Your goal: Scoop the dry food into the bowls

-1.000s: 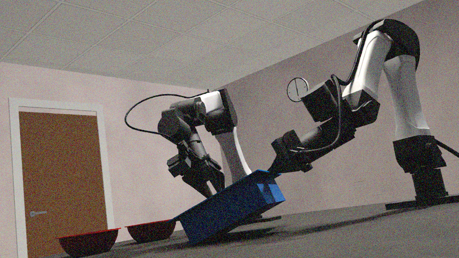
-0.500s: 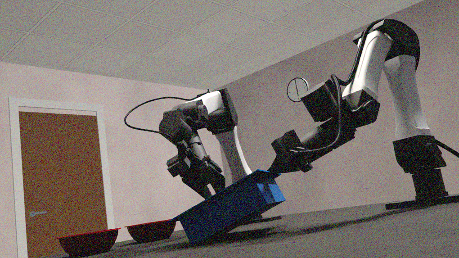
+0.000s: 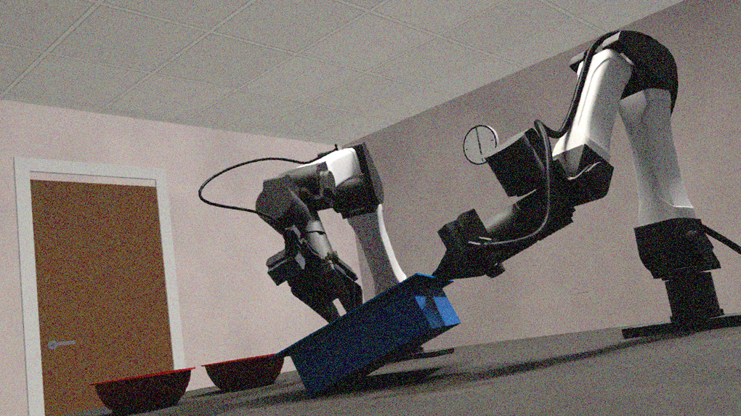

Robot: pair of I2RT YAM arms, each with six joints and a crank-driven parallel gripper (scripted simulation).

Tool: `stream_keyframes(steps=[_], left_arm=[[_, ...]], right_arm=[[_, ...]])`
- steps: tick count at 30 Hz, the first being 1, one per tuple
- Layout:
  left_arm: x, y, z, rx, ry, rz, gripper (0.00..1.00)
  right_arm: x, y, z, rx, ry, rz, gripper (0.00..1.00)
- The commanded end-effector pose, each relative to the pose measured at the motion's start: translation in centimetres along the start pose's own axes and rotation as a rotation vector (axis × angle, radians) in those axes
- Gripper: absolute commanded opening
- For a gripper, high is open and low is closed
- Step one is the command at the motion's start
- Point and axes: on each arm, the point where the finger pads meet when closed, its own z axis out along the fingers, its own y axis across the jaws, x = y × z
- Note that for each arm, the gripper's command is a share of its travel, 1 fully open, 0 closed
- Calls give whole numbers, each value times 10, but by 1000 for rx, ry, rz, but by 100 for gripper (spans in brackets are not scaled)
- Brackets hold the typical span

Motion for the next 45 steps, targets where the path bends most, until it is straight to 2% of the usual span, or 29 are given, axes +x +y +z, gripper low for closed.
stream_keyframes(steps=[1, 4, 5, 7, 8, 21, 22, 24, 27, 34, 37, 41, 42, 45], left_arm=[[-7, -36, -3, 91, -14, 102, 0], [-7, -36, -3, 91, -14, 102, 0], [-7, -36, -3, 91, -14, 102, 0], [-7, -36, -3, 91, -14, 102, 0], [-7, -36, -3, 90, -15, 102, 0], [-7, -36, -3, 90, -15, 102, 0], [-7, -36, -3, 90, -15, 102, 0], [-7, -36, -3, 90, -15, 102, 0], [-7, -36, -3, 90, -15, 102, 0], [-7, -36, -3, 90, -15, 102, 0], [-7, -36, -3, 90, -15, 102, 0], [-7, -36, -3, 90, -15, 102, 0], [-7, -36, -4, 91, -15, 103, 0], [-7, -36, -4, 91, -15, 103, 0]], right_arm=[[-16, 9, -18, 39, -121, -34, 0], [-17, 11, -22, 57, -165, -48, 0], [-5, 13, -21, 39, -117, -40, 0], [-5, 13, -21, 39, -117, -40, 0], [-14, 11, -23, 70, -175, -51, 0], [-17, 16, -32, 144, -326, -97, 0], [-8, 18, -30, 127, -286, -93, 0], [-8, 18, -30, 127, -286, -93, 0], [-18, 18, -34, 162, -397, -116, 0], [-14, 21, -37, 206, -456, -134, 0], [-17, 22, -39, 221, -518, -166, 0], [-5, 23, -35, 211, -471, -164, 0], [-11, 21, -39, 241, -530, -172, 0], [-12, 23, -41, 256, -582, -184, 0]])
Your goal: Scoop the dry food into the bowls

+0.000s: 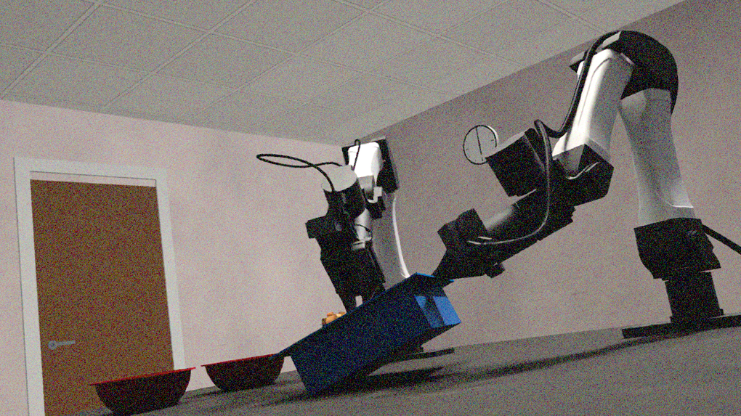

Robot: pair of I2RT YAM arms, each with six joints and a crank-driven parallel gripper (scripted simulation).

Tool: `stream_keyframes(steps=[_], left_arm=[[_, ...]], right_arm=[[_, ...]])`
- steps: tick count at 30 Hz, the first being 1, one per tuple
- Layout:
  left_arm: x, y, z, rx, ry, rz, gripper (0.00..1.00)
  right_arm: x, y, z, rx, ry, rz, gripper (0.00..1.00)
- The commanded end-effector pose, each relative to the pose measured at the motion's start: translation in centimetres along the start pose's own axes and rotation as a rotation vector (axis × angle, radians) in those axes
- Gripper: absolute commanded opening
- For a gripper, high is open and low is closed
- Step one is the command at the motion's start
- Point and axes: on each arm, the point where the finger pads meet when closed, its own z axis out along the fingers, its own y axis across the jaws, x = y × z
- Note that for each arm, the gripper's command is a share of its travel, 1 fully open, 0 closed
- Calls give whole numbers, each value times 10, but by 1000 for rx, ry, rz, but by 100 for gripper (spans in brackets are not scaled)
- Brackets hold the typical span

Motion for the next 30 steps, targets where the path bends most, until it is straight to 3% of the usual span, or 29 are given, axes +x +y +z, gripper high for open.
stream_keyframes(steps=[1, 8, 16, 18, 23, 30], left_arm=[[-7, -36, -3, 91, -15, 102, 0], [-7, -36, -3, 91, -15, 102, 0], [-7, -36, -3, 90, -15, 102, 0], [-7, -36, -3, 90, -15, 102, 0], [-7, -36, -3, 90, -15, 102, 0], [-7, -36, -3, 90, -15, 102, 0]], right_arm=[[-32, 3, -14, 33, -159, -27, 0], [-32, 5, -17, 73, -238, -52, 0], [-23, 0, -18, 65, -201, -44, 0], [-36, 5, -21, 58, -228, -46, 0], [-33, 12, -30, 33, -183, -43, 0], [-50, 8, -38, 44, -232, -34, 0]])
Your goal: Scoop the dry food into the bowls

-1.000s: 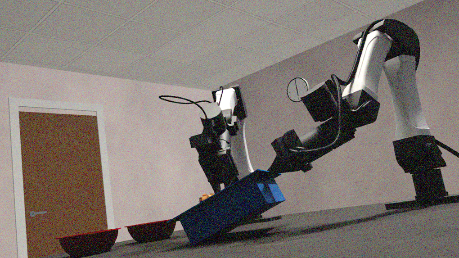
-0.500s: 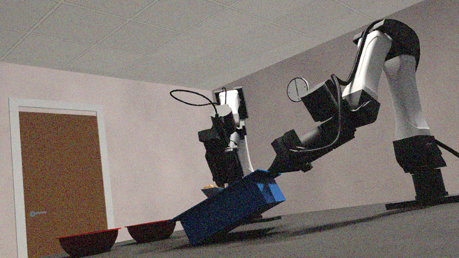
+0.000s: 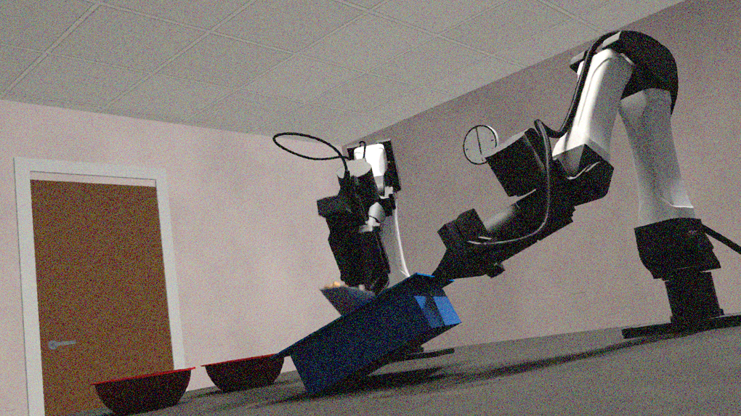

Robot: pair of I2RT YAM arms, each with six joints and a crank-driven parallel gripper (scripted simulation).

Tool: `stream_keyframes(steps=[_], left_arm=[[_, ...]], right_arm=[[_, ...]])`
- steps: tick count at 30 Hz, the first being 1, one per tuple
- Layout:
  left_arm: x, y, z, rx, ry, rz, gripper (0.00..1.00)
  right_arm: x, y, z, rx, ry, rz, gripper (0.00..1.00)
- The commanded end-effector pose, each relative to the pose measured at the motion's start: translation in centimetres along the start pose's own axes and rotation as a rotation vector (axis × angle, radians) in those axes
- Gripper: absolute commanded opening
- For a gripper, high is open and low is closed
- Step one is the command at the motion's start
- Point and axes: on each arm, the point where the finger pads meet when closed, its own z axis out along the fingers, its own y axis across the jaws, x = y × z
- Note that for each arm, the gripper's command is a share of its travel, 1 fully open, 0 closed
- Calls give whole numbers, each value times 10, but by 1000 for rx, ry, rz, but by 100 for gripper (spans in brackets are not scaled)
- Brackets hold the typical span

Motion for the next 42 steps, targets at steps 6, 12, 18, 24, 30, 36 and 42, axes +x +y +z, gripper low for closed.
stream_keyframes(steps=[6, 12, 18, 24, 30, 36, 42], left_arm=[[-7, -36, -3, 90, -15, 102, 0], [-7, -36, -3, 90, -15, 102, 0], [-7, -36, -3, 90, -15, 102, 0], [-7, -36, -3, 90, -15, 102, 0], [-7, -36, -3, 90, -15, 102, 0], [-7, -36, -3, 90, -15, 102, 0], [-7, -36, -3, 90, -15, 102, 0]], right_arm=[[-48, 3, -27, -8, -88, 16, 0], [-49, 1, -29, -1, -86, 16, 0], [-39, -5, -32, -30, -44, -7, 0], [-4, -23, -46, -95, 67, -31, 0], [16, -49, -63, -105, 119, -12, 0], [32, -65, -73, -104, 150, 9, 0], [45, -90, -93, -105, 171, 42, 0]])
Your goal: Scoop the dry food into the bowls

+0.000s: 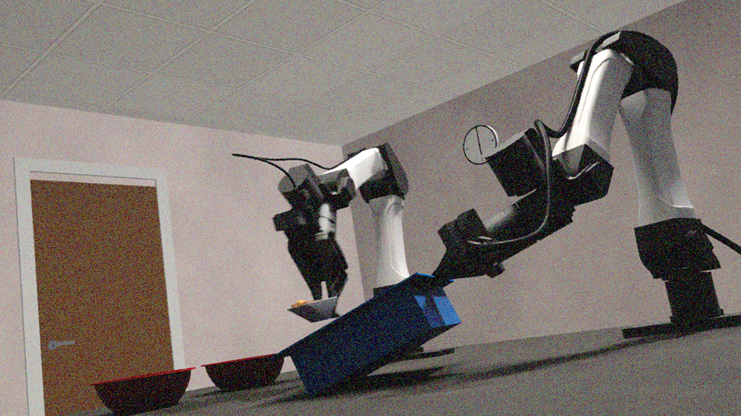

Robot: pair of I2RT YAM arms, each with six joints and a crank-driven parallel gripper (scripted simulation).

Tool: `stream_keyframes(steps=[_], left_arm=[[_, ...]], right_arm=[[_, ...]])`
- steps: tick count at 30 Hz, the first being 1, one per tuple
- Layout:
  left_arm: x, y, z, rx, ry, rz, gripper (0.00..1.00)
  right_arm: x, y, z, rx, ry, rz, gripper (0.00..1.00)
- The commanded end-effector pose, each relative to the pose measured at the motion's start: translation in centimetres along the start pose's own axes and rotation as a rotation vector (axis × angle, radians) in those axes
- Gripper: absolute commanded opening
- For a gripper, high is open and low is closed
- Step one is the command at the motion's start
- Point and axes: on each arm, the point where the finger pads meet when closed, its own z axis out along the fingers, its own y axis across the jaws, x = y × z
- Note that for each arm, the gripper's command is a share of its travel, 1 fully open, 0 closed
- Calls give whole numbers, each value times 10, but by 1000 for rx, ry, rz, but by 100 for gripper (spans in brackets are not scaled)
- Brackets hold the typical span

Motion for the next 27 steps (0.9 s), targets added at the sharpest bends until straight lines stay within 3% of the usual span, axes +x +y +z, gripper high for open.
stream_keyframes(steps=[1, 27], left_arm=[[-7, -36, -3, 90, -15, 102, 0], [-7, -36, -3, 90, -15, 102, 0]], right_arm=[[4, -8, -20, -32, -16, -10, 0], [78, -87, -86, 39, -18, 191, 0]])
